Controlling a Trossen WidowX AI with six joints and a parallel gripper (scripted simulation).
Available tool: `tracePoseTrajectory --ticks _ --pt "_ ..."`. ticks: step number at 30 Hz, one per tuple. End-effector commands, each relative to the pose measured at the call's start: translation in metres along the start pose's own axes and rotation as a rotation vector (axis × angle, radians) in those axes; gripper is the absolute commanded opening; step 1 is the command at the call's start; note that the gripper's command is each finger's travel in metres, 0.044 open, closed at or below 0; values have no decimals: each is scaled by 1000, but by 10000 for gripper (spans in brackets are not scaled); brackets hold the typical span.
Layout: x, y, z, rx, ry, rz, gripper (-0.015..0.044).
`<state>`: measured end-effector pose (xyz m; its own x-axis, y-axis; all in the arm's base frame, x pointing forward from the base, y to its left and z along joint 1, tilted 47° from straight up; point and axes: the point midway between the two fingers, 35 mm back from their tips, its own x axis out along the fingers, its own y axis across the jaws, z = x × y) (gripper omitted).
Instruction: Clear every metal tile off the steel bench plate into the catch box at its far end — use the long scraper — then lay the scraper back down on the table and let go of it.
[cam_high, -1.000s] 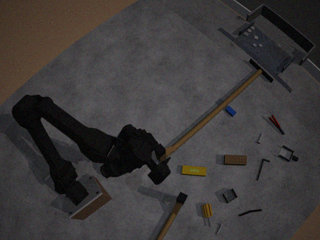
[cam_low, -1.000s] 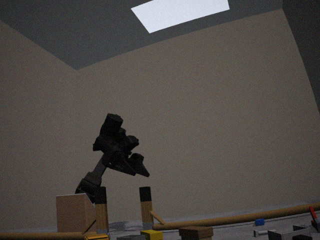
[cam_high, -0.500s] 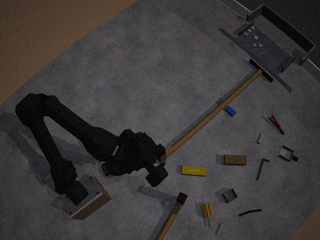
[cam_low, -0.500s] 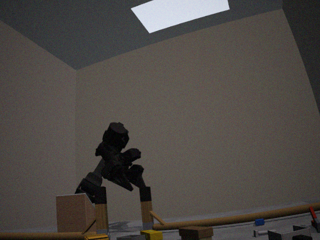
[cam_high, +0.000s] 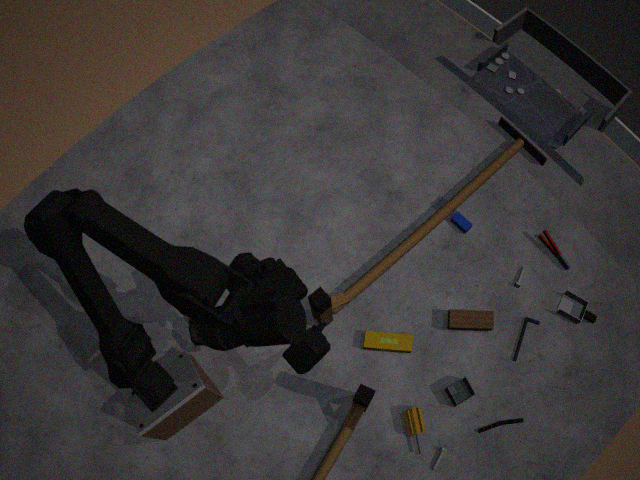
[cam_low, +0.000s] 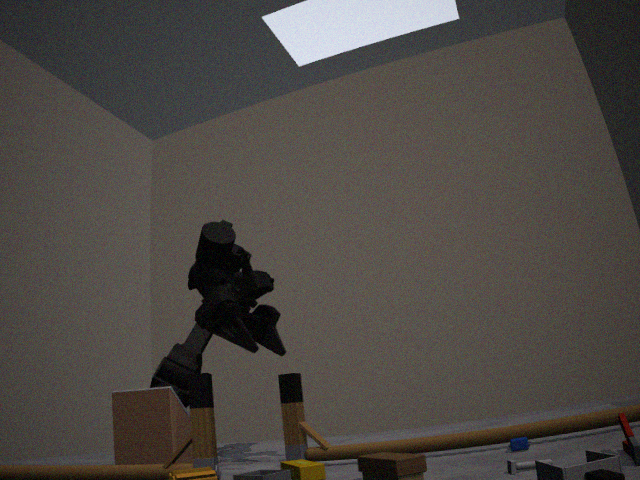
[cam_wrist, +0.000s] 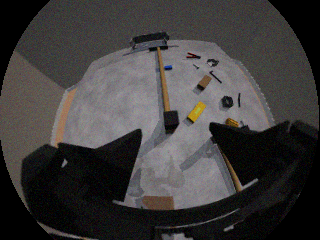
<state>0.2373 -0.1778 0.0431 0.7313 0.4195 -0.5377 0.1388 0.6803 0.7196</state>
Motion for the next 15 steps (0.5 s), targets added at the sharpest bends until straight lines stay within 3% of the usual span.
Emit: tracePoseTrajectory --ticks 1,15 --pt "-5 2 4 -11 -7 3 440" --pt "26 2 -20 -11 -7 4 440"
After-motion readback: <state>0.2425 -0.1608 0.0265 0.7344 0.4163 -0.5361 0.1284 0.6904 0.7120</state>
